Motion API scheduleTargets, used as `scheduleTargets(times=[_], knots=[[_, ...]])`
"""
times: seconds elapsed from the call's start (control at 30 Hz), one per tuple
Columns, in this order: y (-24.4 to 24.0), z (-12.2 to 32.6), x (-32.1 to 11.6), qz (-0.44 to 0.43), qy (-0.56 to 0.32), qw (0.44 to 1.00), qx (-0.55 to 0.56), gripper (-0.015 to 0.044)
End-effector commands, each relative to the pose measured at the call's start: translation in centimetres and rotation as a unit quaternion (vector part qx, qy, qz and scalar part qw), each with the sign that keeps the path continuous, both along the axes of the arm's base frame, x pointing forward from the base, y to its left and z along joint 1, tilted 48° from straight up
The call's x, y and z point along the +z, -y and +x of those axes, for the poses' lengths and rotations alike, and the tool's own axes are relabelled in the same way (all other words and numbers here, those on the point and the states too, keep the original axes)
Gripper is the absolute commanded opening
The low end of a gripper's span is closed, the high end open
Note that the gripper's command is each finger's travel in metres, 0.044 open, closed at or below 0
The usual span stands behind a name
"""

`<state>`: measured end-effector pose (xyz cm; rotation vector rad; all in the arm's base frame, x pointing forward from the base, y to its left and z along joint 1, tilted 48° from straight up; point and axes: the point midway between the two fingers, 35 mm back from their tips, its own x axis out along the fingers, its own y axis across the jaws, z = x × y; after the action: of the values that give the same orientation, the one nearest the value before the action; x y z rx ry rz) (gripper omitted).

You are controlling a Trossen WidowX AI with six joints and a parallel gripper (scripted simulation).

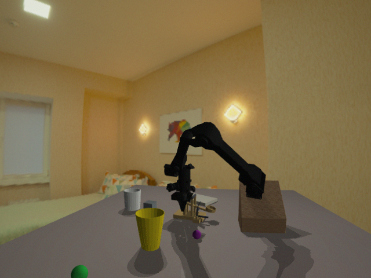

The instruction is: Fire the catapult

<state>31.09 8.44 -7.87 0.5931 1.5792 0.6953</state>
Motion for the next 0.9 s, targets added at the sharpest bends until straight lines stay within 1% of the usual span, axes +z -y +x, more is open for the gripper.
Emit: scheduleTargets(times=[0.0,0.1,0.17,0.3,0.37,0.43,0.47,0.7,0.8,0.87], knots=[[0.1,0.0,0.1,0.000,0.001,1.000,0.000,0.0315],[0.3,0.1,0.2,0.000,0.001,1.000,0.000,0.0394],[1.8,0.6,1.5,-0.003,0.001,1.000,-0.001,0.0440],[6.6,1.2,6.0,-0.003,0.000,1.000,-0.001,0.0440],[7.4,1.2,6.8,-0.003,0.000,1.000,-0.001,0.0440],[7.4,1.2,6.8,-0.003,0.000,1.000,-0.001,0.0440],[6.6,1.3,5.6,-0.001,-0.001,1.000,-0.008,0.0440],[7.0,1.0,6.3,0.000,0.001,1.000,-0.002,0.0440],[4.5,0.6,4.0,0.001,0.001,1.000,-0.002,0.0440],[3.7,0.5,3.3,0.002,0.001,1.000,-0.002,0.0440]])
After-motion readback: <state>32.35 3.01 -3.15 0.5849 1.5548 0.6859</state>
